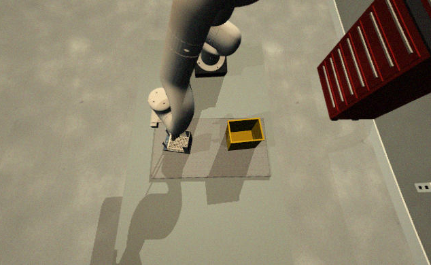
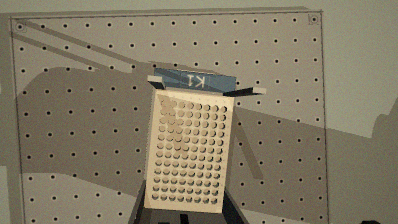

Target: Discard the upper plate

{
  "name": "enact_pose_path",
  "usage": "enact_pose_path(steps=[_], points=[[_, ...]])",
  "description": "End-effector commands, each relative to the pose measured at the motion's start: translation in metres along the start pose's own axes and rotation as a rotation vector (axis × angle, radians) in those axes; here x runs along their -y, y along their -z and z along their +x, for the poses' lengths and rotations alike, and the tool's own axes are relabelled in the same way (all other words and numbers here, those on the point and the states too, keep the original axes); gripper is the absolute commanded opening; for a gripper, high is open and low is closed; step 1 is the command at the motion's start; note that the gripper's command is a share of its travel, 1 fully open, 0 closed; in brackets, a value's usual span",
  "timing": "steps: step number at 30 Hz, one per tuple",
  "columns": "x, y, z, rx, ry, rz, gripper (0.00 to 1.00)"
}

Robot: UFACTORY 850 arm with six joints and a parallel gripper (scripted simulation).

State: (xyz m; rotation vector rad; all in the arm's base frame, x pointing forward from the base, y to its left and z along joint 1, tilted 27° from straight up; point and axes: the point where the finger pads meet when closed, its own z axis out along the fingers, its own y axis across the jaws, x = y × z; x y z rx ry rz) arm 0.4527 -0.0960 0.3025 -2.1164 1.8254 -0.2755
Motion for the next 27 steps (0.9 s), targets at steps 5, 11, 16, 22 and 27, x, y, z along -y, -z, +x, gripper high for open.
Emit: enact_pose_path(steps=[5,11,16,22,27], points=[[0.022,0.017,0.016,-0.013,-0.108,0.082,1.0],[0.022,0.017,0.016,-0.013,-0.108,0.082,1.0],[0.022,0.017,0.016,-0.013,-0.108,0.082,1.0],[0.023,0.007,0.017,-0.013,-0.108,0.082,1.0],[0.024,0.002,0.017,-0.013,-0.108,0.082,1.0]])
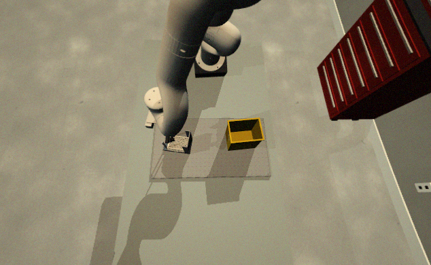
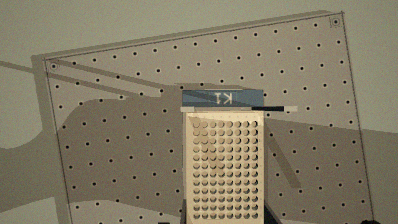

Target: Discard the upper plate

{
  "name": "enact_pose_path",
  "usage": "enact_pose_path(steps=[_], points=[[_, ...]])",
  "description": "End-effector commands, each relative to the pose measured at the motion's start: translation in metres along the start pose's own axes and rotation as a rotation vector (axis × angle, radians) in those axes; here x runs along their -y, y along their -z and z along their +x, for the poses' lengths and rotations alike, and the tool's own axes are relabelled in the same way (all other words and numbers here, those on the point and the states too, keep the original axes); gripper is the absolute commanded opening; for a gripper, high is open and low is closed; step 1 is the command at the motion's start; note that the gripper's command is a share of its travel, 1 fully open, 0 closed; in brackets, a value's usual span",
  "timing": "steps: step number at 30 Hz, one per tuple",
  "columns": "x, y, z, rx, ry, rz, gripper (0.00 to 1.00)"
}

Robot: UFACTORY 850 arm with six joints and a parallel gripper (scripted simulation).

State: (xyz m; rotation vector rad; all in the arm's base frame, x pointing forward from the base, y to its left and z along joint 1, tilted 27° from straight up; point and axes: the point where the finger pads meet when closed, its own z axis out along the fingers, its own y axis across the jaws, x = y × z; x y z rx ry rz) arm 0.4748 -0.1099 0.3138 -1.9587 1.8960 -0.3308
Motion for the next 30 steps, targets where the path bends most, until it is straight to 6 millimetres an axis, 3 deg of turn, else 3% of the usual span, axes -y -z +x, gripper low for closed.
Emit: enact_pose_path(steps=[1,30], points=[[0.001,-0.004,0.0,0.0,0.0,0.001,1.0],[0.001,-0.048,0.0,0.0,0.0,0.001,1.0]])
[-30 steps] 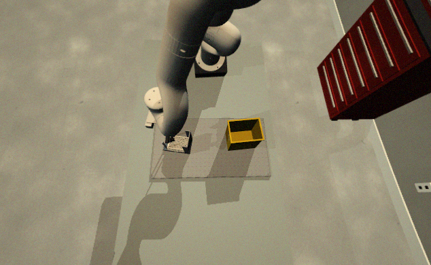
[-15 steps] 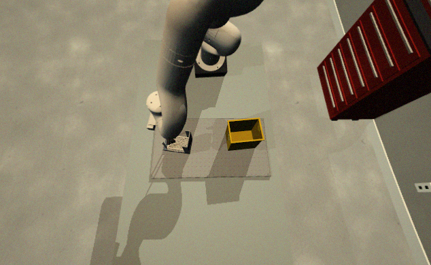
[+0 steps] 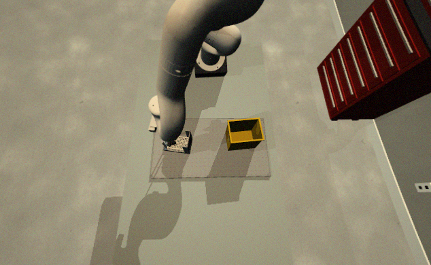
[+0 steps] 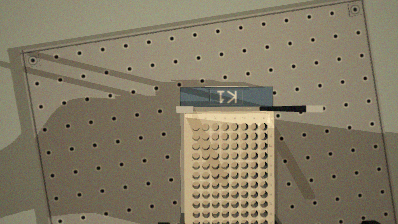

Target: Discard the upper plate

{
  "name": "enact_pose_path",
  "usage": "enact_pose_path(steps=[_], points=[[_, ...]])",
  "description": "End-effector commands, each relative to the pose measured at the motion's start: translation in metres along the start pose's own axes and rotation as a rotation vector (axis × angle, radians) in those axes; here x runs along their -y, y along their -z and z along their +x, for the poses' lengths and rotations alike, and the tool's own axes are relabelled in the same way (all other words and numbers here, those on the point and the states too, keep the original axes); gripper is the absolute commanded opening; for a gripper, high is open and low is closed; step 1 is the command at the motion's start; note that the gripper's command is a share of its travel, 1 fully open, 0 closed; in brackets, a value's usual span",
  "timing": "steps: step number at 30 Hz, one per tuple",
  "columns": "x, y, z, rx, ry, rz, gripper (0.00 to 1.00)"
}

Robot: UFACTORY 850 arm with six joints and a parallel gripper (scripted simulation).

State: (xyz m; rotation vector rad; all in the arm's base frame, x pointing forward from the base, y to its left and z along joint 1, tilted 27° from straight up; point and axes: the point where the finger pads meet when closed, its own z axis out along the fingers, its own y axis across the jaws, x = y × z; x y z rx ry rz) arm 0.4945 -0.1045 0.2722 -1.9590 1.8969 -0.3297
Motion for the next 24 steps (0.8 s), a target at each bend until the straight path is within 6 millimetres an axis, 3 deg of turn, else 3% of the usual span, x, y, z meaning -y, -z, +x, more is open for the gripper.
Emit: enact_pose_path(steps=[1,24], points=[[0.001,-0.001,0.0,0.0,0.001,0.003,1.0],[0.001,-0.036,0.0,0.0,0.0,0.002,1.0]])
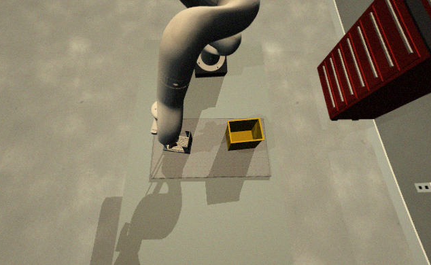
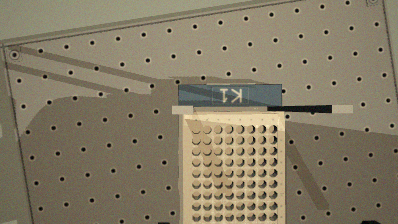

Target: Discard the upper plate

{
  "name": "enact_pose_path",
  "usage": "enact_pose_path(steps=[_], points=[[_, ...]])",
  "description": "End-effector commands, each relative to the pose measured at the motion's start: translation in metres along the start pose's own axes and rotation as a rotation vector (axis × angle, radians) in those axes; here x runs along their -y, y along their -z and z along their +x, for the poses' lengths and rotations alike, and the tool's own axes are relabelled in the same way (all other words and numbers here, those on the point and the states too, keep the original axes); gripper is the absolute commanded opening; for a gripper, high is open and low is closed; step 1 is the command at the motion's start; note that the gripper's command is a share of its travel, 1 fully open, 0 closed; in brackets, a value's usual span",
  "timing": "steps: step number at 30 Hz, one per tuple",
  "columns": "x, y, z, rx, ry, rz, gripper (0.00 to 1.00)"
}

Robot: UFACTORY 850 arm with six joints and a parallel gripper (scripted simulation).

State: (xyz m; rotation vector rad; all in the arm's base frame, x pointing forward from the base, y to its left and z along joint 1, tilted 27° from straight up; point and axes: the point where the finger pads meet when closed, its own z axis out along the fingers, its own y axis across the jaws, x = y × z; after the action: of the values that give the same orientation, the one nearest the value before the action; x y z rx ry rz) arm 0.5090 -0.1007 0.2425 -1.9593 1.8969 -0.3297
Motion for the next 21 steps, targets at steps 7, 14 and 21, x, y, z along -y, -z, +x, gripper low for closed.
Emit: enact_pose_path(steps=[7,14,21], points=[[0.001,-0.015,0.0,0.0,0.0,0.003,1.0],[0.001,-0.023,0.0,0.0,0.0,0.003,1.0],[0.001,-0.035,0.0,0.0,0.0,0.003,1.0]])
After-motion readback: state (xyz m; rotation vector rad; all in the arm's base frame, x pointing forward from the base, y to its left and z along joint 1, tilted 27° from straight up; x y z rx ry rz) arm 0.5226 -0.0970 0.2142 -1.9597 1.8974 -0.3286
